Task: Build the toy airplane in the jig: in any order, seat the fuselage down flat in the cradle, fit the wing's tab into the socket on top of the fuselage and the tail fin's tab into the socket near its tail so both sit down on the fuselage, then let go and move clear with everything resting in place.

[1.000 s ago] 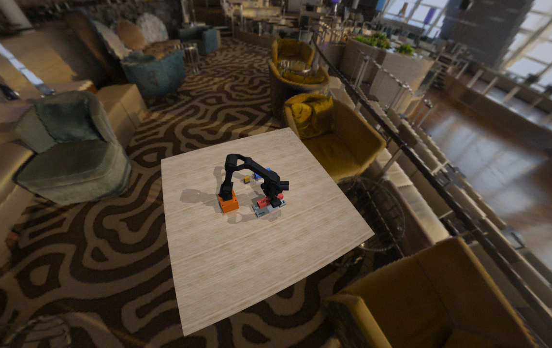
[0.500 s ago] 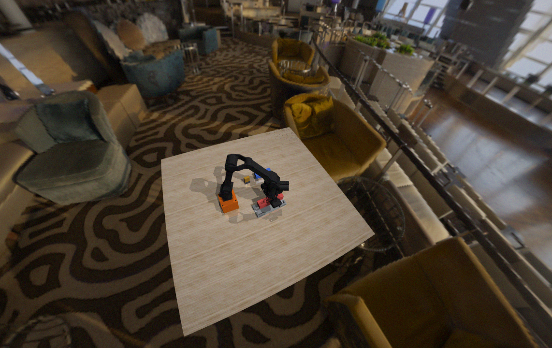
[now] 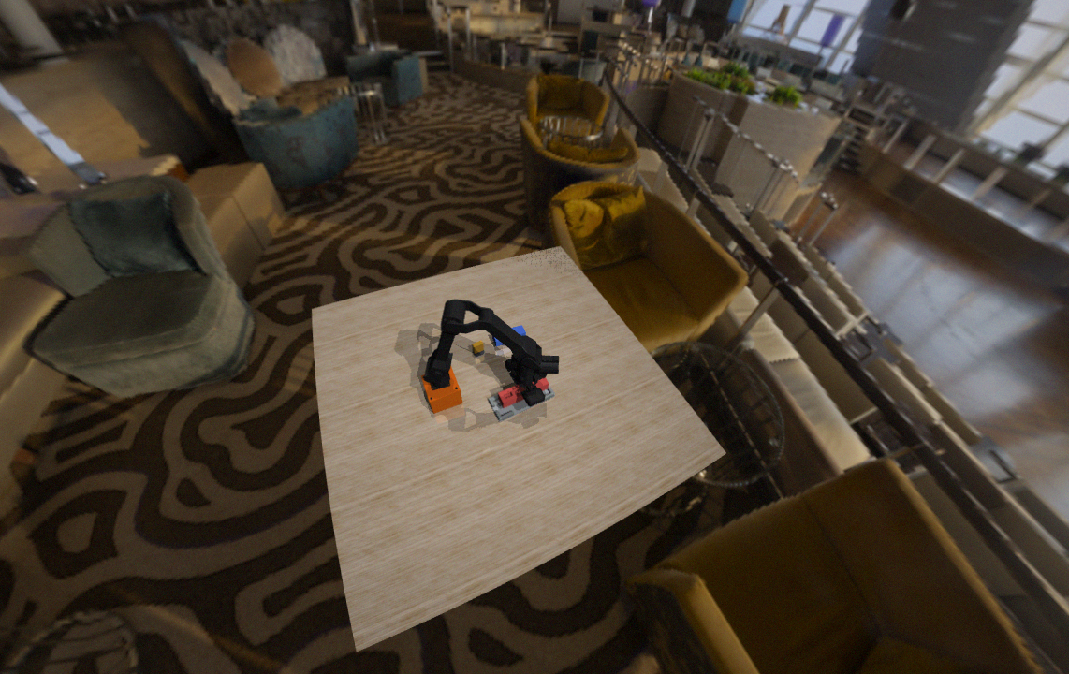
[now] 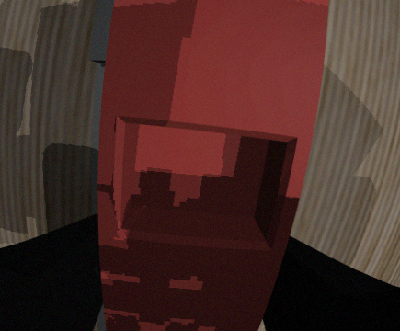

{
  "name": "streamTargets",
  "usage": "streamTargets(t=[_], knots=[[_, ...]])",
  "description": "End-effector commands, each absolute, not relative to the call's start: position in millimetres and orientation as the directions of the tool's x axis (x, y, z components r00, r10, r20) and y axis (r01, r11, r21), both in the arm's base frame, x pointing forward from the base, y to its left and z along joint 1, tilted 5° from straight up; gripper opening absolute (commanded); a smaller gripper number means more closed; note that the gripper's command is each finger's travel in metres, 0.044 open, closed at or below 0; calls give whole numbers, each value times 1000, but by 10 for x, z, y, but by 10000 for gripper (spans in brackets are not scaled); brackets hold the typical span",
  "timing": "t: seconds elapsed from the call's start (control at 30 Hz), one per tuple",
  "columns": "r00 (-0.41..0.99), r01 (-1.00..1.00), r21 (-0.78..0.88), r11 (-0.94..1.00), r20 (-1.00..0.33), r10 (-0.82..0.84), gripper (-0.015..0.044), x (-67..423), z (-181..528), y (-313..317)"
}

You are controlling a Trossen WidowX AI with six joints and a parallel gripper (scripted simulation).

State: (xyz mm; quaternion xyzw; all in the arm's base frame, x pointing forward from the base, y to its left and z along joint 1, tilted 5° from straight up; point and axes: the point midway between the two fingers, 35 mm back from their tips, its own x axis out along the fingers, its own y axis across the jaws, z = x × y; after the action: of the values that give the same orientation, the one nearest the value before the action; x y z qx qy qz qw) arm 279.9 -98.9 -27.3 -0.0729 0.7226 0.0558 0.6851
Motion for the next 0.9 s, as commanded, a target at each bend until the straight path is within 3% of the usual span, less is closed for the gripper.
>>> streamTargets(t=[0.0,0.3,0.47,0.63,0.87], knots=[[-54,-187,-20,982,-998,-31,195,2787,-343,-995],[-55,-187,-20,982,-998,-31,195,2776,-429,-998],[-54,-182,-17,983,-998,-28,161,2779,-411,-991],[-54,-182,-17,983,-998,-28,30,2779,-411,-991],[-54,-182,-17,983,-998,-28,214,2779,-411,-991]])
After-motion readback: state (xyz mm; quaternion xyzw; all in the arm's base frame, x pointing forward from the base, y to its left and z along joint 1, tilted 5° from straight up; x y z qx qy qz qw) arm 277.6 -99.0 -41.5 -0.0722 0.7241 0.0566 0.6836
